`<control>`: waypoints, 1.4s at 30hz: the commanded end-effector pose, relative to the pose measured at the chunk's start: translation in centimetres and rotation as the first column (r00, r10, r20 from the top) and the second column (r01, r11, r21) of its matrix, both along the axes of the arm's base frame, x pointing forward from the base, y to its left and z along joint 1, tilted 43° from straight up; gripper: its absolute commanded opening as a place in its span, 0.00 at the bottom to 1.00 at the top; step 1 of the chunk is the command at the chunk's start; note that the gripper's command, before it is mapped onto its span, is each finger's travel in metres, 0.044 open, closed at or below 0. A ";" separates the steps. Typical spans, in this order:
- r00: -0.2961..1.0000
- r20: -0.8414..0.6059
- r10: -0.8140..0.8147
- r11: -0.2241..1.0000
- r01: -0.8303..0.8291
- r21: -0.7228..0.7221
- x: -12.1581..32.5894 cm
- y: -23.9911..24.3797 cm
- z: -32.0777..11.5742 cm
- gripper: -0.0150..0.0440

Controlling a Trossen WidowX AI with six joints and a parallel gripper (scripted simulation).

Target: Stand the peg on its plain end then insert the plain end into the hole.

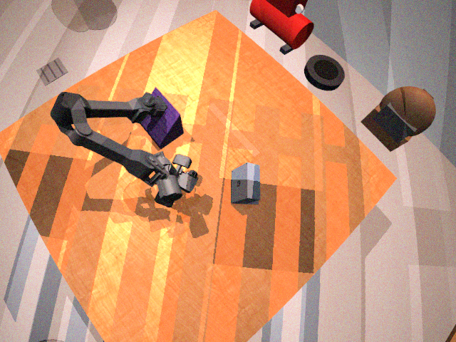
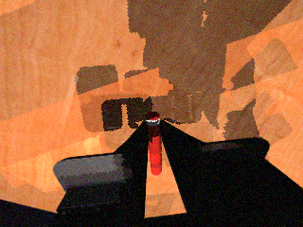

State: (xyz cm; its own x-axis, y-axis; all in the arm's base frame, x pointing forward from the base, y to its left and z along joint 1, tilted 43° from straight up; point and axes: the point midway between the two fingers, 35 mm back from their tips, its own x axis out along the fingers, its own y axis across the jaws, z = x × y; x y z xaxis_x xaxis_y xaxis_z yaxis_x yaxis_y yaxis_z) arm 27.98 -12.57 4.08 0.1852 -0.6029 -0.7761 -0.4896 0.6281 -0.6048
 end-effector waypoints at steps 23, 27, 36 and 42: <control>0.981 0.144 0.129 0.985 -0.144 0.099 -1.1 0.4 1.2 0.34; 0.975 0.167 0.147 0.980 -0.167 0.112 -1.2 0.4 1.4 0.34; 0.958 0.221 0.185 0.966 -0.219 0.140 -1.7 0.5 1.8 0.34; 0.944 0.256 0.209 0.954 -0.254 0.156 -2.0 0.5 2.1 0.34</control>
